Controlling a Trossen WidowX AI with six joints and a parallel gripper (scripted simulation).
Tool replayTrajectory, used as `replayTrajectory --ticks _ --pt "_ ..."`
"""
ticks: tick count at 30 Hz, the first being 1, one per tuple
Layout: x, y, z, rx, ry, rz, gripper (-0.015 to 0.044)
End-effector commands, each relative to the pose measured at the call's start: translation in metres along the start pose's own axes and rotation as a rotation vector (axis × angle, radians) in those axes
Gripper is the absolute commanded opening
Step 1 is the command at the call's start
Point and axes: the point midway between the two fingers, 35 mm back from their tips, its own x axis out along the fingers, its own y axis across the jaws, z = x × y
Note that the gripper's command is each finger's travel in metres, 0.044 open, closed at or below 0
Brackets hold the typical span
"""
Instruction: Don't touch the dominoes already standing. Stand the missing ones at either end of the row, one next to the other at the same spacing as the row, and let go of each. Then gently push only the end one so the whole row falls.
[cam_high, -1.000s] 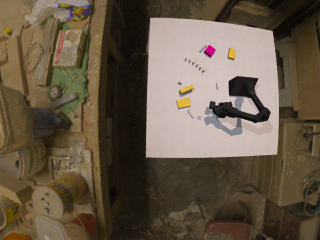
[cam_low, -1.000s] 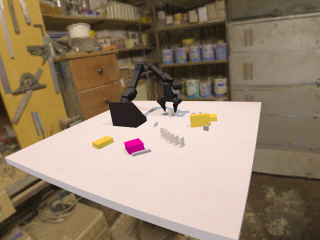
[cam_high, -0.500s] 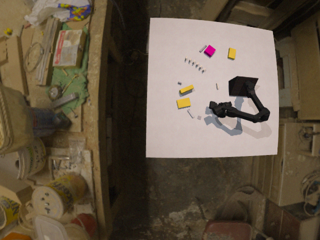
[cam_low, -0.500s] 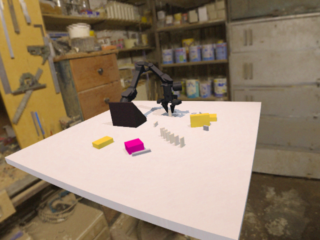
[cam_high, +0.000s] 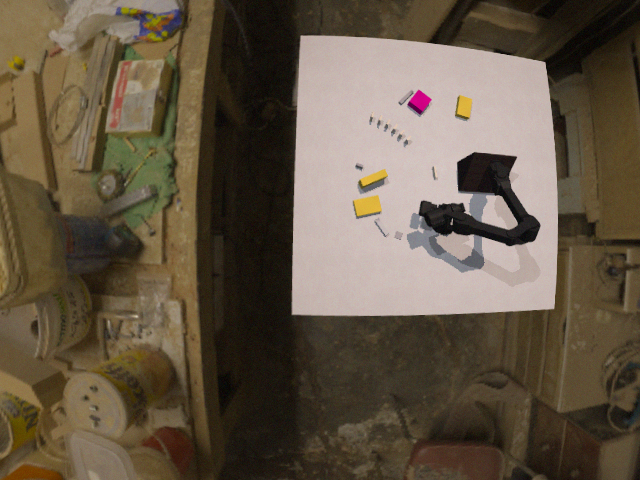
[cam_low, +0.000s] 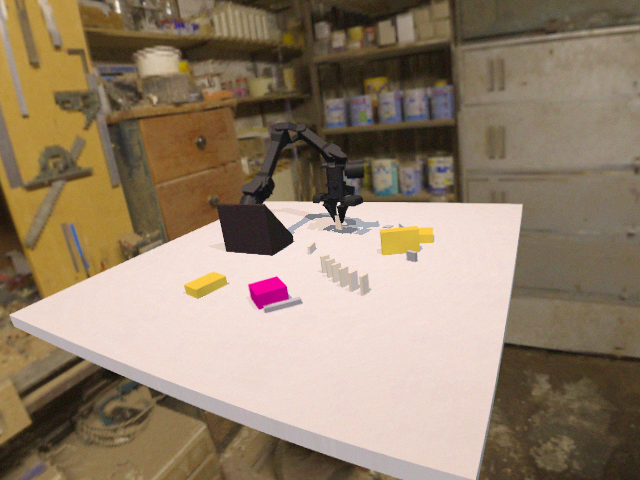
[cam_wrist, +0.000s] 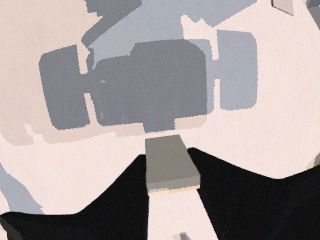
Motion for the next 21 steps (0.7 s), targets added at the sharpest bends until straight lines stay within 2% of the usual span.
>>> replayTrajectory --ticks 1,4,7,16,21 --pt "-0.049 -0.008 -0.001 -0.006 0.002 -0.015 0.0107" --pt "-0.096 -0.003 0.000 -0.005 -0.007 -0.012 0.0107" --pt "-0.116 0.002 0.001 -0.005 -0.017 -0.011 0.0107" --pt "-0.118 0.000 0.000 0.011 -0.018 -0.013 0.0107" --pt "-0.127 -0.052 -0.047 0.417 -0.007 -0.044 0.0107"
